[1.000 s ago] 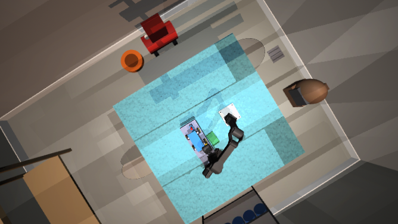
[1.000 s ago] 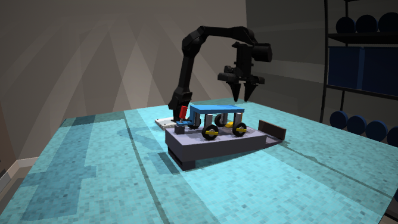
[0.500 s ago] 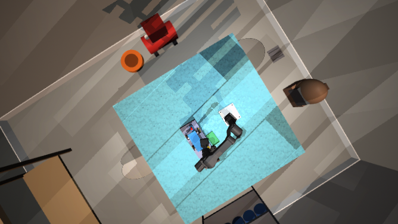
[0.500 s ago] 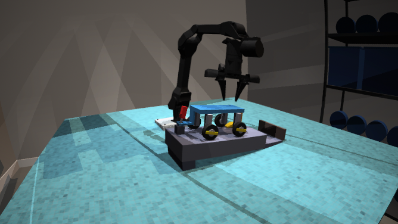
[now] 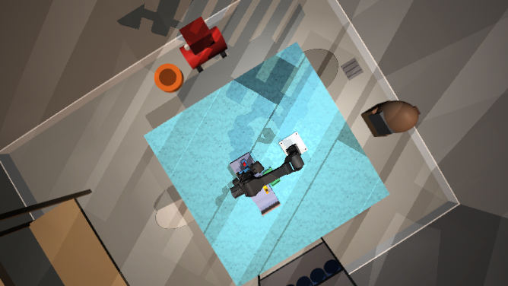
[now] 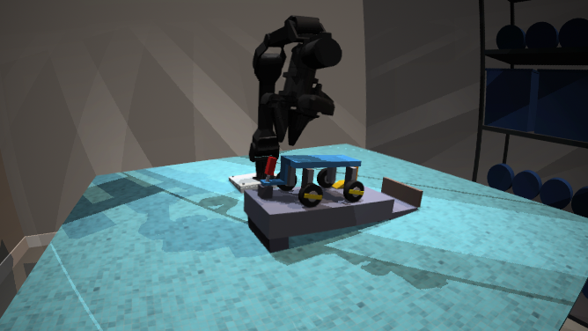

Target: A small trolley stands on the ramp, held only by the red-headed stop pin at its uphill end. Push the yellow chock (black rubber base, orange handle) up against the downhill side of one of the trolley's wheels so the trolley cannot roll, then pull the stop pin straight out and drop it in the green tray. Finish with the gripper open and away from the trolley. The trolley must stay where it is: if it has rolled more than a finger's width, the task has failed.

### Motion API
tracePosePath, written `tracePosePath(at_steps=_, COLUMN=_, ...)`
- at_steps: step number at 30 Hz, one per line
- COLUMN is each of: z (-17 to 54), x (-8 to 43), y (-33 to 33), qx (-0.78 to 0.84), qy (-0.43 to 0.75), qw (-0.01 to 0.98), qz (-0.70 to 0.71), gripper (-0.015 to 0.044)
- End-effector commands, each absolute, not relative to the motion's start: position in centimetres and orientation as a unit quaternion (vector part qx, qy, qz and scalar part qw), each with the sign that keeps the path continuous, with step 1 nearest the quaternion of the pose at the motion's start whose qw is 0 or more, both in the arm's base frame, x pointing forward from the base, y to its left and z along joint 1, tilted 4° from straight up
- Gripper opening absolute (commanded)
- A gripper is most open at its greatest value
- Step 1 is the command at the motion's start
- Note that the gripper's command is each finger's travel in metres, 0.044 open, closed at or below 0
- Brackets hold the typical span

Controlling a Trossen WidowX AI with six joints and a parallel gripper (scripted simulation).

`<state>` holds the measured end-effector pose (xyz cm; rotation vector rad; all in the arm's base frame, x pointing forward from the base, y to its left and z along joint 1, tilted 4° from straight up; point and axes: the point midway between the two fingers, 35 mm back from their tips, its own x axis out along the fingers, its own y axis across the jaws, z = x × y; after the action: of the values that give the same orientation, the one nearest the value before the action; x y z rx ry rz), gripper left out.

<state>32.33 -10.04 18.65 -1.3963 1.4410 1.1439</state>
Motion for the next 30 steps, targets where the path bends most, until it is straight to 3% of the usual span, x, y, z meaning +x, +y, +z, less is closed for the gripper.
tracePosePath(at_steps=1, z=18.9, x=32.0, y=-11.8, qx=-0.524, qy=0.609, qw=0.431, qz=0.411, gripper=0.019)
tracePosePath(at_steps=30, z=16.1, x=31.8, y=-12.7, qx=-0.524, qy=0.609, qw=0.431, qz=0.41, gripper=0.019)
